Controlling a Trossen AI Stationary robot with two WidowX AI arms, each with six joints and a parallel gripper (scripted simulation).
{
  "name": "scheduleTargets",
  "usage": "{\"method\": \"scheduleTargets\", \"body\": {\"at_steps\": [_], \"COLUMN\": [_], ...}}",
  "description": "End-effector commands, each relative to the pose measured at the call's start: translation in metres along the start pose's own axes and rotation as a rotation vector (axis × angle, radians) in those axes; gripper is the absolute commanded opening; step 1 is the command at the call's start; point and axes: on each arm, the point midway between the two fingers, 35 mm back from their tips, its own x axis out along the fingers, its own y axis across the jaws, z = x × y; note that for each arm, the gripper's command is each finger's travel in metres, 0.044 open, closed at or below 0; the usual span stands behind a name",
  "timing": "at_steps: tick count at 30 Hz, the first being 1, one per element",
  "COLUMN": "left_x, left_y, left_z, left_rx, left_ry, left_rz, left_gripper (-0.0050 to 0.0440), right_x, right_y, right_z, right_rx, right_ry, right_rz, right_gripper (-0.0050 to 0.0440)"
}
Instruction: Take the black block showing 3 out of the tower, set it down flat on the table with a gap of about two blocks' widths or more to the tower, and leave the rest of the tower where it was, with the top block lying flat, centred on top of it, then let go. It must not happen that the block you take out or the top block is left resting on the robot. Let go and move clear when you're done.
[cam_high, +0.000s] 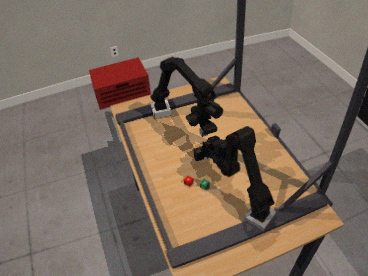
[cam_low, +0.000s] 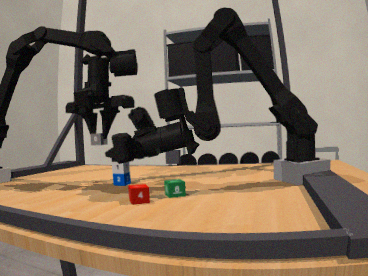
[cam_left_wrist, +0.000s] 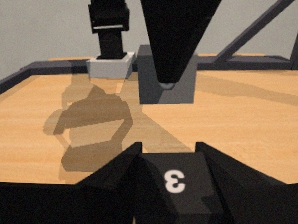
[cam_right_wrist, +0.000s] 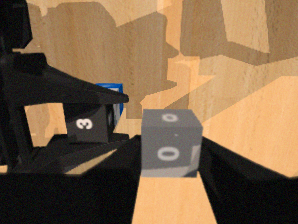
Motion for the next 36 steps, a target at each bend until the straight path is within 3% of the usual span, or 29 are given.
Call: {"method": "scheduleTargets", "body": {"at_steps": [1,4,9,20,29,36], "left_x": [0.002,0.002,0.001,-0.007,-0.046,-0.07], "left_y": [0.0,0.0,0.001,0.002,0.004,0.004], "left_z": [0.009,0.009,0.013,0.016,0.012,0.008], "left_rx": [0.004,0.004,-0.003,0.0,0.006,0.006], "left_ry": [-0.026,-0.026,-0.082,-0.086,-0.039,-0.013], "left_rz": [0.001,0.001,-0.004,-0.004,0.001,0.003], "left_gripper": [0.0128,0.0115,0.0,-0.0004,-0.005,-0.005], "right_x": [-0.011,-0.011,-0.011,-0.011,-0.011,-0.011], "right_y": [0.002,0.002,0.002,0.002,0.002,0.002], "right_z": [-0.001,-0.001,-0.001,-0.001,-0.001,-0.001], "right_rx": [0.001,0.001,0.001,0.001,0.001,0.001], "right_ry": [0.013,0.013,0.013,0.013,0.013,0.013], "right_rz": [0.035,0.035,0.035,0.035,0.035,0.035], "right_gripper": [-0.005,-0.005,-0.005,-0.005,-0.005,-0.005]}}
